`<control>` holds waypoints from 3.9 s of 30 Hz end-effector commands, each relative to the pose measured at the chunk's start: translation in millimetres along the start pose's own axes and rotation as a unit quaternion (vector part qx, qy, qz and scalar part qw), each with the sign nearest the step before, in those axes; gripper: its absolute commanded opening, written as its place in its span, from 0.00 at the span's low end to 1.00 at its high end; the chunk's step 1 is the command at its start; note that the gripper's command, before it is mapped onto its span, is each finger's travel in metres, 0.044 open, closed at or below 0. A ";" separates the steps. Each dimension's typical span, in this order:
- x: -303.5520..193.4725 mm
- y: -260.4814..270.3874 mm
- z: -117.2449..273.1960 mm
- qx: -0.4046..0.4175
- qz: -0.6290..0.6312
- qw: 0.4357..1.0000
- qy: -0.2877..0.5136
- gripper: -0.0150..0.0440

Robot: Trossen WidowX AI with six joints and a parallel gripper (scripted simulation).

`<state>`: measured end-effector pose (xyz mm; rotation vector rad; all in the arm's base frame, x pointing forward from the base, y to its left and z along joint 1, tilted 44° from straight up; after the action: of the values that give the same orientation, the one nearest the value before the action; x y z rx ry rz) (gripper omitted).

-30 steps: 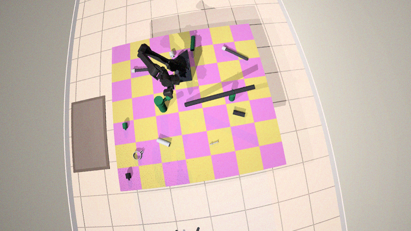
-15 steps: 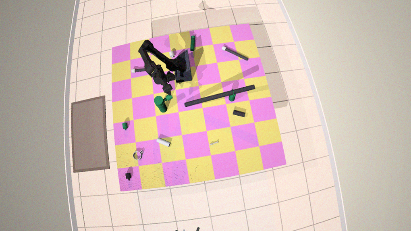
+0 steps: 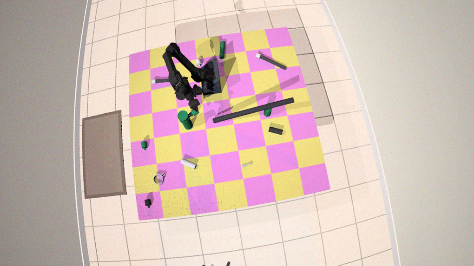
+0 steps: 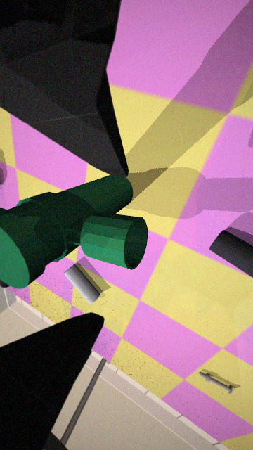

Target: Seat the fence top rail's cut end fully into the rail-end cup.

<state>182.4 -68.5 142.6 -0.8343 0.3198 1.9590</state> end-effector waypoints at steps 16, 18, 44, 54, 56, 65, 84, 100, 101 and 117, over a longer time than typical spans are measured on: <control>0.5 -3.2 -30.5 -0.001 0.000 1.000 -0.002 1.00; 0.5 -3.2 -33.7 -0.001 0.000 1.000 -0.002 1.00; -0.4 1.2 -67.3 -0.002 0.001 1.000 0.002 0.87; -0.4 1.2 -67.3 -0.002 0.001 1.000 0.002 0.42; -0.4 1.2 -67.3 -0.002 0.001 1.000 0.002 0.40; -0.5 -3.2 -69.8 -0.001 -0.022 1.000 0.015 0.25; -2.2 -14.9 -76.5 0.001 -0.086 0.995 0.051 0.25; -4.4 -22.6 -81.0 0.002 -0.129 0.989 0.076 0.25; -4.4 -22.6 -81.0 0.002 -0.129 0.989 0.076 0.25; -6.9 -28.7 -84.5 0.003 -0.163 0.982 0.095 0.25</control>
<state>242.4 -103.5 88.3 -1.0000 0.2848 1.5872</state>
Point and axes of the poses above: the point midway between the two fingers, 35 mm back from their tips, its own z axis back along the fingers, its own y axis across the jaws, x = y × z, the point moved 1 cm from there along z, back along the fingers, and after that the axes turned 4 degrees about z, right-handed, at the moved point
